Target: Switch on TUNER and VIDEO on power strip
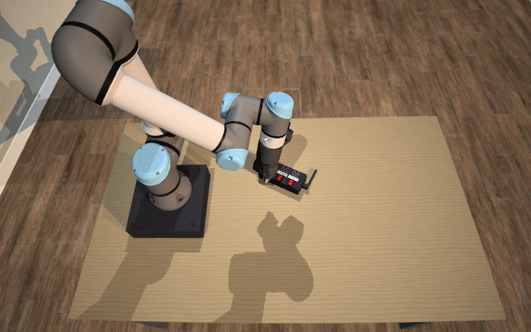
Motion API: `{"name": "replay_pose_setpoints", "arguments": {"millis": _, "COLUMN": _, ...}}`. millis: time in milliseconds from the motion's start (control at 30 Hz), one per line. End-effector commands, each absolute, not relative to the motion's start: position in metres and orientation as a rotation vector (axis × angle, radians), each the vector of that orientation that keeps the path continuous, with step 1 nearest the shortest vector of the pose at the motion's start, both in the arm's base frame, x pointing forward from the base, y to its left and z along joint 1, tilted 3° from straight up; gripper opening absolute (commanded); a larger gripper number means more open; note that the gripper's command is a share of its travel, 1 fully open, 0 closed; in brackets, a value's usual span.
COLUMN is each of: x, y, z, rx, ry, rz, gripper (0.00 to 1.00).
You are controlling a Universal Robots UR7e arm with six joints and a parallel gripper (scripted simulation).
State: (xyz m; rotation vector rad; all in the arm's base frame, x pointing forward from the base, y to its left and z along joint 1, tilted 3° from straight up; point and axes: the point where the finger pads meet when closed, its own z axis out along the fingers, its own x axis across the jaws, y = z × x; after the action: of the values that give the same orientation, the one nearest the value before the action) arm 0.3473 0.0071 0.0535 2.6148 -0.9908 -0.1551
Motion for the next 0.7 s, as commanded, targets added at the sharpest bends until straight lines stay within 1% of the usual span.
{"name": "replay_pose_setpoints", "arguments": {"millis": 0, "x": 0.347, "y": 0.006, "z": 0.04, "rx": 2.614, "ry": -0.987, "rz": -0.162, "gripper": 0.0}}
{"name": "replay_pose_setpoints", "arguments": {"millis": 100, "x": 0.347, "y": 0.006, "z": 0.032, "rx": 2.614, "ry": -0.988, "rz": -0.162, "gripper": 0.0}}
{"name": "replay_pose_setpoints", "arguments": {"millis": 233, "x": 0.348, "y": 0.003, "z": -0.011, "rx": 2.613, "ry": -0.989, "rz": -0.162, "gripper": 0.0}}
{"name": "replay_pose_setpoints", "arguments": {"millis": 333, "x": 0.346, "y": 0.002, "z": -0.028, "rx": 2.613, "ry": -0.989, "rz": -0.162, "gripper": 0.0}}
{"name": "replay_pose_setpoints", "arguments": {"millis": 667, "x": 0.345, "y": 0.002, "z": -0.038, "rx": 2.614, "ry": -0.988, "rz": -0.162, "gripper": 0.0}}
